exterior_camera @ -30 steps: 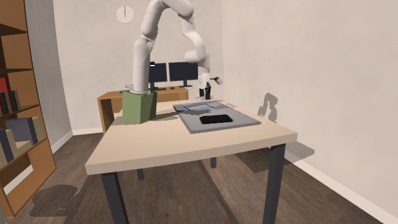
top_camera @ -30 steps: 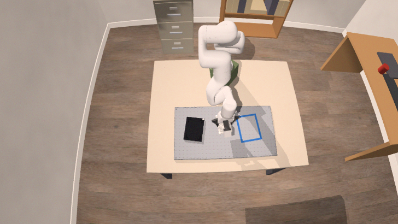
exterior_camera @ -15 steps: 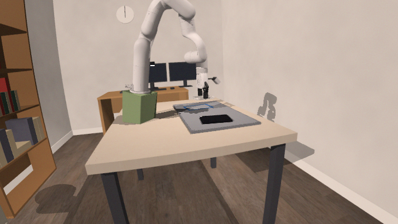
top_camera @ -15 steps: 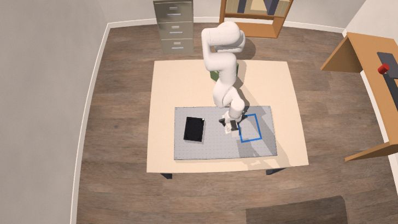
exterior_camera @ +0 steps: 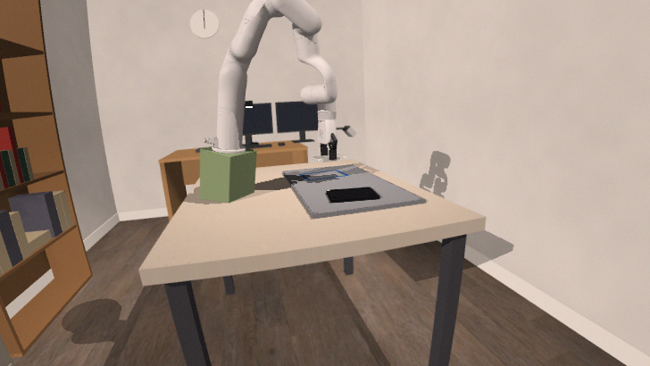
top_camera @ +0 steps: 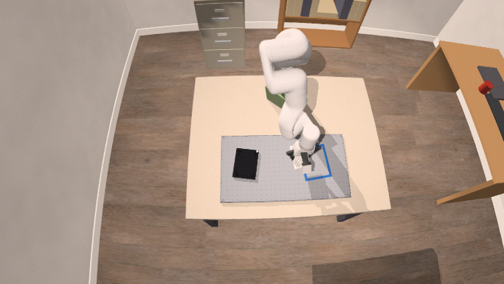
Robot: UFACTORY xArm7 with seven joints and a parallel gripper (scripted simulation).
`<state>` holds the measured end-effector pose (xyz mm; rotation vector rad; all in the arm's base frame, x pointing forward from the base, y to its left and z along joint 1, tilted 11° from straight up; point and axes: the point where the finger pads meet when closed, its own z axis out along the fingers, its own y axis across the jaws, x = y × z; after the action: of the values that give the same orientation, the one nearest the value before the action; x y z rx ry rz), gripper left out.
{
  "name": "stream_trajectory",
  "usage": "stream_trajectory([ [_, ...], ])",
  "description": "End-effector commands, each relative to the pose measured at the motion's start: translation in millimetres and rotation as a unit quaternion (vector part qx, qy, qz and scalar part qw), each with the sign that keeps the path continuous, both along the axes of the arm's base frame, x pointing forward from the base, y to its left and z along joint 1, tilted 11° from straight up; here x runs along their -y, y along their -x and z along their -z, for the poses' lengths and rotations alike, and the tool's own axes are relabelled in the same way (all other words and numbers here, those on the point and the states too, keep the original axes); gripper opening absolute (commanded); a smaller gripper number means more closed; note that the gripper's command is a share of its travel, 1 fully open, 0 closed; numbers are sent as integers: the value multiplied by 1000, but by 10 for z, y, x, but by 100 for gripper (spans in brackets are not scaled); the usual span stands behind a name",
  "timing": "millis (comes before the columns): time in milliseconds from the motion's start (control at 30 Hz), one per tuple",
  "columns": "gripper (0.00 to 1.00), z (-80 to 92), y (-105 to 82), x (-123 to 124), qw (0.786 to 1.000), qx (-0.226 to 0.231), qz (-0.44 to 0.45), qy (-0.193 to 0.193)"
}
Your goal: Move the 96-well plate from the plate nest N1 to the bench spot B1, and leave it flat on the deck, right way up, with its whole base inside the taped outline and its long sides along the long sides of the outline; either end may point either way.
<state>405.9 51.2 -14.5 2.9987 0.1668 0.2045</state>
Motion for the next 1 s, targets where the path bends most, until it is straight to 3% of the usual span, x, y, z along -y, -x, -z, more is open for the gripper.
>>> stream_trajectory([
  [0, 0, 13, -19, -146, 1000, 2, 0, 1],
  [967, 0, 140, -41, -973, 1000, 2, 0, 0],
])
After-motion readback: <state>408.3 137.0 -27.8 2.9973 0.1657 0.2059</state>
